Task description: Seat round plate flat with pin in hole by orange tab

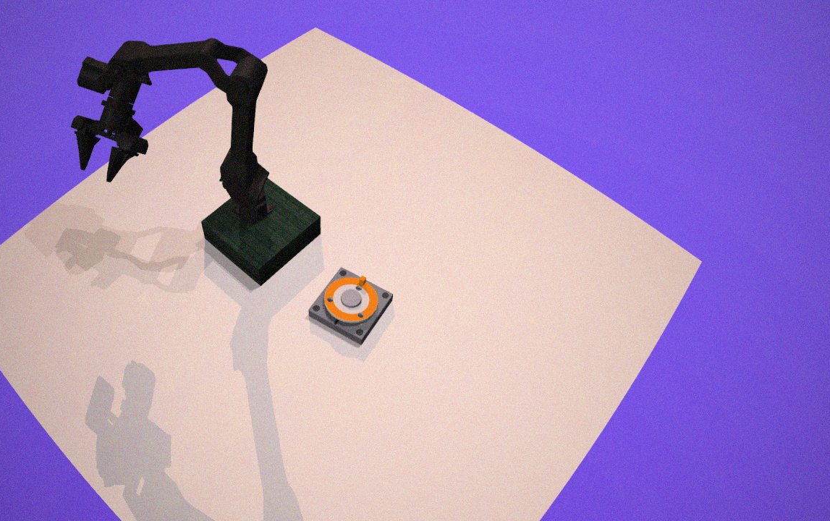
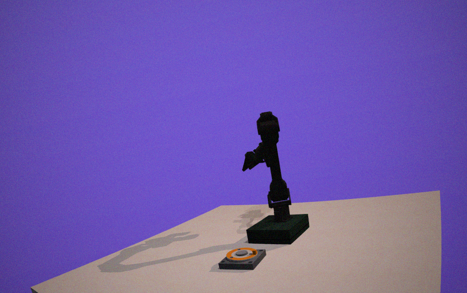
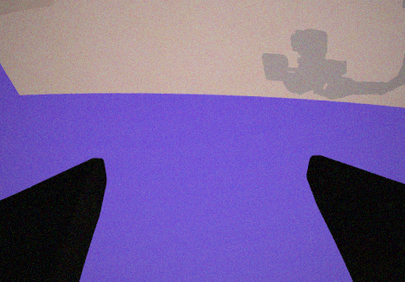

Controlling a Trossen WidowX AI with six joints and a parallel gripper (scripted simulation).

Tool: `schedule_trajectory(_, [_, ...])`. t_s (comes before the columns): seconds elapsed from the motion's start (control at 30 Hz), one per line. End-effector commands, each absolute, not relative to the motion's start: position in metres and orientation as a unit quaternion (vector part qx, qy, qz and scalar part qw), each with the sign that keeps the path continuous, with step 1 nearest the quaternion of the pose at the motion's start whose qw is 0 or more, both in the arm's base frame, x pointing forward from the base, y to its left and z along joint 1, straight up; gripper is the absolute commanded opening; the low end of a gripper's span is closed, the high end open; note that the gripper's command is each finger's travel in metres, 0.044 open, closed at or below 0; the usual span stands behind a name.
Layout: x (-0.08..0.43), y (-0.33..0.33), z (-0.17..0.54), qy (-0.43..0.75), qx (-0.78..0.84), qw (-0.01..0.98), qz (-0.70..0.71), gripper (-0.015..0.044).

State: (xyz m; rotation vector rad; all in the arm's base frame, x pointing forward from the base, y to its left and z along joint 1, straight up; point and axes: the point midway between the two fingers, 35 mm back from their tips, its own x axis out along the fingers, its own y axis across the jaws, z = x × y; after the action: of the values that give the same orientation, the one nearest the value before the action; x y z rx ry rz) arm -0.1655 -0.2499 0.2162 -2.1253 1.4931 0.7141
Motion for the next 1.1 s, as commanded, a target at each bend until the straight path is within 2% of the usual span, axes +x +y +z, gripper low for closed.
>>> schedule_trajectory(0.0, [-0.164,-0.251,0.215,0.537,-0.771,0.221,0.26,0.0374])
schedule_trajectory(0.3, [-0.083,-0.288,0.19,0.379,-0.843,0.139,0.355,0.0137])
schedule_trajectory(0.47, [-0.02,-0.3,0.18,0.248,-0.875,0.034,0.415,0.0006])
schedule_trajectory(0.8, [0.077,-0.294,0.16,0.021,-0.869,-0.146,0.473,0.0])
schedule_trajectory(1.07, [0.151,-0.263,0.141,-0.175,-0.807,-0.307,0.474,0.0])
